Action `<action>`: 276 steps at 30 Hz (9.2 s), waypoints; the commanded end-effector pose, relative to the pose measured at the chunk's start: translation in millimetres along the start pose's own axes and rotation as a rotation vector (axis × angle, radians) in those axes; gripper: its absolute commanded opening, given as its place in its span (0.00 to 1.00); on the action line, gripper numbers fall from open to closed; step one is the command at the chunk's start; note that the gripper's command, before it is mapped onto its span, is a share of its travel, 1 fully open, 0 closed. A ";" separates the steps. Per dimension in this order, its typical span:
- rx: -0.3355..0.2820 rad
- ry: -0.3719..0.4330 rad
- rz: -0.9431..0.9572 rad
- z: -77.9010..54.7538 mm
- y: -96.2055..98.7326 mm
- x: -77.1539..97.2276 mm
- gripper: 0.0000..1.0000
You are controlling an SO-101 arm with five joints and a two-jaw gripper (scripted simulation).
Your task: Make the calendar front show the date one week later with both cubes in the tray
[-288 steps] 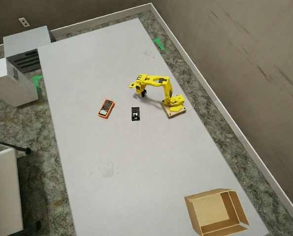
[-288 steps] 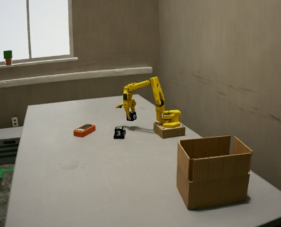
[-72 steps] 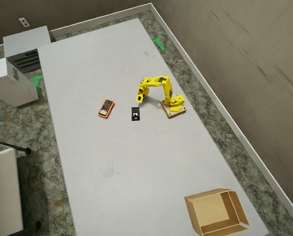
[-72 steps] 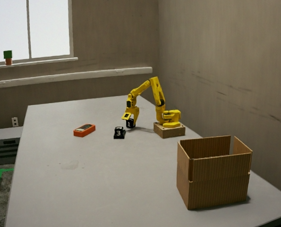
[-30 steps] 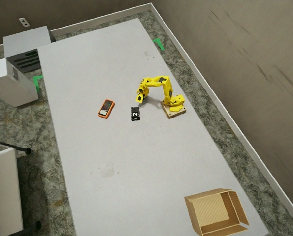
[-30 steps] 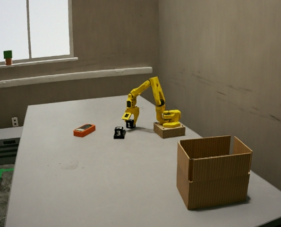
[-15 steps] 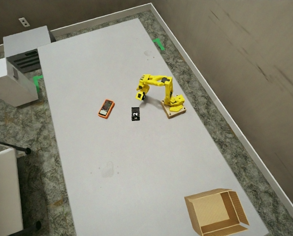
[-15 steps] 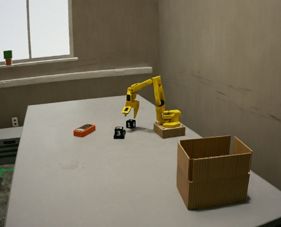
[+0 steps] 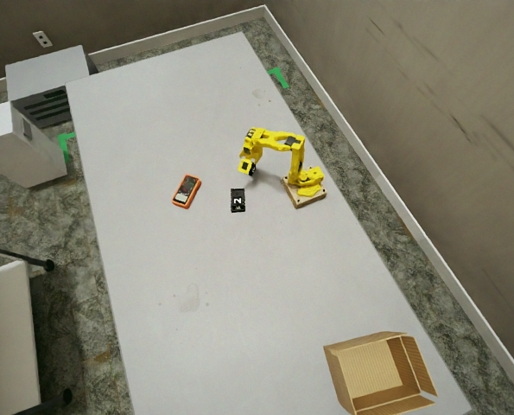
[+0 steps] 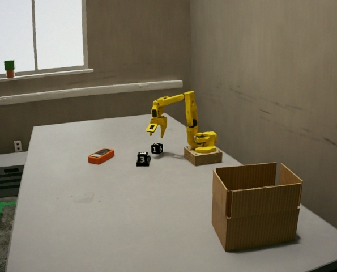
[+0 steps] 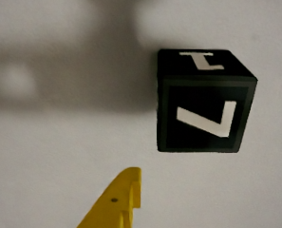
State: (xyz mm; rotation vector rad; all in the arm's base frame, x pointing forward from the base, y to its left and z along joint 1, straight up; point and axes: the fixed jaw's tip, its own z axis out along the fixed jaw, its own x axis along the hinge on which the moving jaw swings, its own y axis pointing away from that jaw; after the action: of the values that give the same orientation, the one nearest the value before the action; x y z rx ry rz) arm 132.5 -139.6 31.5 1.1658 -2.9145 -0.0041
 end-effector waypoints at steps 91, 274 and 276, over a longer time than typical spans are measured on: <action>0.474 -0.247 0.864 -90.6 -37.0 -14.3 0.35; 0.004 -0.007 1.566 57.0 -27.0 -22.3 0.27; 0.004 -0.007 1.566 57.0 -27.0 -22.1 0.27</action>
State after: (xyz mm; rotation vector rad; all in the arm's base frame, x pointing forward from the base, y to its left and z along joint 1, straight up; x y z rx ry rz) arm 171.2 -145.1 -22.0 -1.2370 -2.9094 0.0135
